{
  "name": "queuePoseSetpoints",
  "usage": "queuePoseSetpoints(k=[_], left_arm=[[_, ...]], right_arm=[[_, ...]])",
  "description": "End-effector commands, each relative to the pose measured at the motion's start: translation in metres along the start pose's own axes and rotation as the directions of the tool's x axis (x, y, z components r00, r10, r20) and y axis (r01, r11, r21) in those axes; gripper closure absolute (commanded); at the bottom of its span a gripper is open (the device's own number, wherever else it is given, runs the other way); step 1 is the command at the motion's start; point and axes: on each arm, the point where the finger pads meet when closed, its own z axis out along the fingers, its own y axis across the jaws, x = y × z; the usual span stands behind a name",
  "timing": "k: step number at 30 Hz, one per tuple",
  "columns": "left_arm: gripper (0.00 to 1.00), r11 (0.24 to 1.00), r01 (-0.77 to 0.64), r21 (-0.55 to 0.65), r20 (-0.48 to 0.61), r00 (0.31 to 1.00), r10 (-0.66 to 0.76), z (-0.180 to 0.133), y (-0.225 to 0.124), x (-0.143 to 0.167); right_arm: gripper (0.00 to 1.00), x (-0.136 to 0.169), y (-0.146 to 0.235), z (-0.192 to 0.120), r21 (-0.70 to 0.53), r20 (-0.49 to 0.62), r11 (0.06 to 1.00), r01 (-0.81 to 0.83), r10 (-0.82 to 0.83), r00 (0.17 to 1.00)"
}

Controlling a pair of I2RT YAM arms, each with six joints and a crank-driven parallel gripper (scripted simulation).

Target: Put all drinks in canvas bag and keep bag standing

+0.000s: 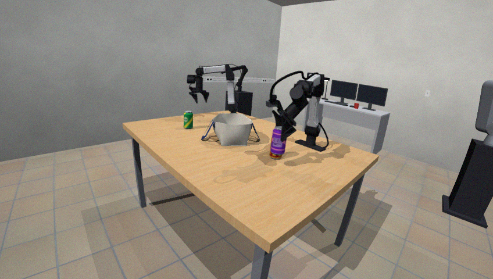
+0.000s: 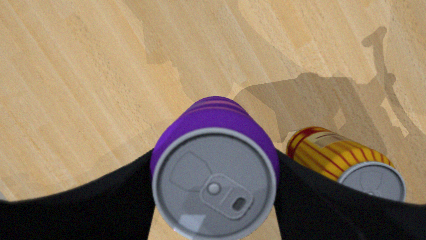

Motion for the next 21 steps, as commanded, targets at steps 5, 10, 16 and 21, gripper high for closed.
queuePoseSetpoints(k=[5,10,16,21], left_arm=[[0.26,1.0,-0.014,-0.012,0.042,0.999,0.015,-0.032,0.008,-0.033],[0.26,1.0,-0.008,-0.01,0.045,0.999,0.009,-0.041,0.006,-0.044],[0.26,0.996,-0.06,-0.068,0.108,0.992,0.067,-0.06,0.012,-0.068],[0.26,0.992,-0.081,-0.1,0.144,0.985,0.095,-0.061,0.016,-0.078]], right_arm=[[0.0,-0.005,0.004,-0.014,-0.04,0.064,0.999,0.002,0.001,0.998],[0.0,-0.005,0.004,-0.014,-0.04,0.064,0.999,0.002,0.001,0.998],[0.0,-0.005,0.004,-0.014,-0.04,0.064,0.999,0.002,0.001,0.998],[0.0,-0.005,0.004,-0.014,-0.04,0.064,0.999,0.002,0.001,0.998]])
